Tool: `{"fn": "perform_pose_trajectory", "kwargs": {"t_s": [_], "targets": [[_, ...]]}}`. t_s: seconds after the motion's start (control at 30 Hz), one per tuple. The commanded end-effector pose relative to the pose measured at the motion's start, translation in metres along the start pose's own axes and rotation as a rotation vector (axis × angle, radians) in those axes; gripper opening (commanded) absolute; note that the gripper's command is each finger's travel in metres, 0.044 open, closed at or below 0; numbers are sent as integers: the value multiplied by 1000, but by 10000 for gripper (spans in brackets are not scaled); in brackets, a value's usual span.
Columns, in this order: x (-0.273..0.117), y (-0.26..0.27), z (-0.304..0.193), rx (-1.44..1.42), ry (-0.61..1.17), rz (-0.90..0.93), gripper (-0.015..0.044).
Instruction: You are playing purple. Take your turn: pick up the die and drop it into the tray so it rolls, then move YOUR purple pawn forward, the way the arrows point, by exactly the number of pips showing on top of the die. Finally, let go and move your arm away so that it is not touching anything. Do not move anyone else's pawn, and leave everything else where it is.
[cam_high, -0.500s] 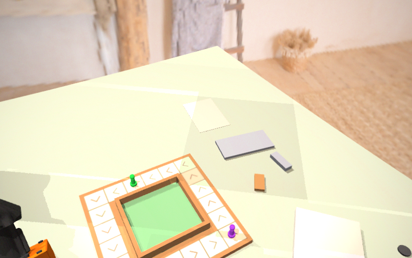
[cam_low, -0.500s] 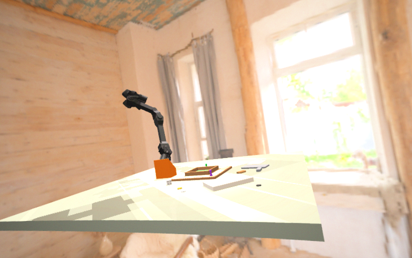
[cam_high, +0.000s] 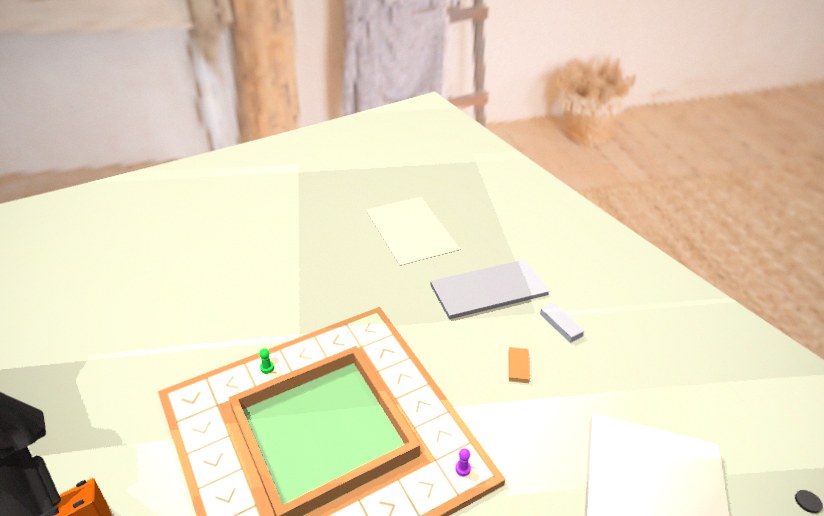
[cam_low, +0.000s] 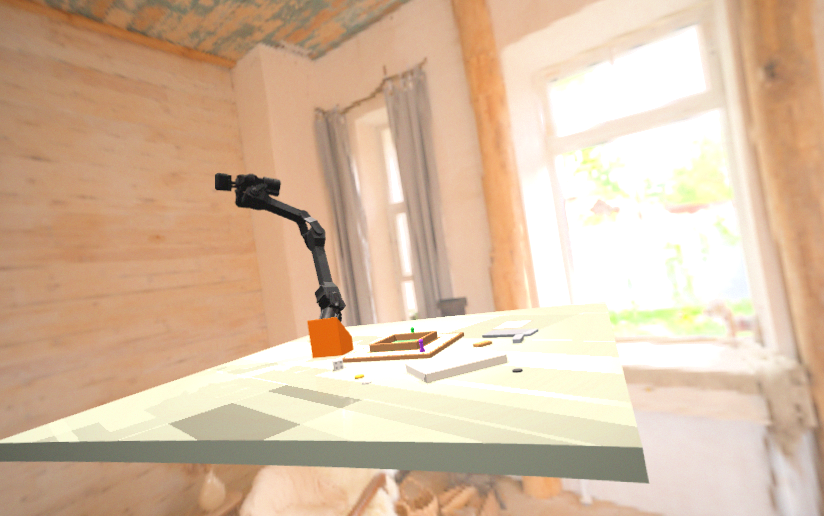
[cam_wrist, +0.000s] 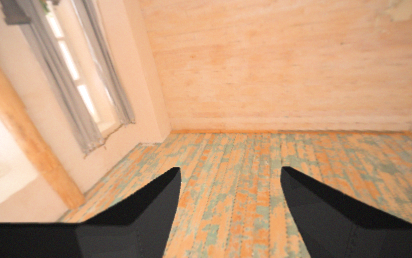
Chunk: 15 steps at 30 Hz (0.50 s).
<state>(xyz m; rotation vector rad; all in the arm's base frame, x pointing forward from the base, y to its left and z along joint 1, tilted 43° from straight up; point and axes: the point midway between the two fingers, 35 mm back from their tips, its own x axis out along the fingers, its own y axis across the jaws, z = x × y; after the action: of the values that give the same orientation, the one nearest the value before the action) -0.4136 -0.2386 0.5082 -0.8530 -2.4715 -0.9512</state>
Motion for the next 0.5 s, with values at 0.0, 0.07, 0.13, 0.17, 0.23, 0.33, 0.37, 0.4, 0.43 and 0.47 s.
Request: {"fn": "perform_pose_trajectory", "kwargs": {"t_s": [0.0, 0.07, 0.13, 0.17, 0.23, 0.33, 0.37, 0.4, 0.43, 0.47], "targets": [[-34, -49, -19, -290, 123, -131, 275], [-54, -73, -27, -429, 196, -189, 275], [-75, -96, -34, -565, 276, -241, 275], [-87, -107, -37, -632, 319, -265, 275], [-112, -129, -42, -764, 411, -308, 275], [-152, -159, -47, -953, 563, -361, 275], [-166, -169, -48, -1015, 617, -375, 275], [-181, -178, -49, -1074, 673, -388, 275], [-196, -186, -49, -1133, 731, -398, 275], [-211, -195, -49, -1190, 791, -406, 275]]}}
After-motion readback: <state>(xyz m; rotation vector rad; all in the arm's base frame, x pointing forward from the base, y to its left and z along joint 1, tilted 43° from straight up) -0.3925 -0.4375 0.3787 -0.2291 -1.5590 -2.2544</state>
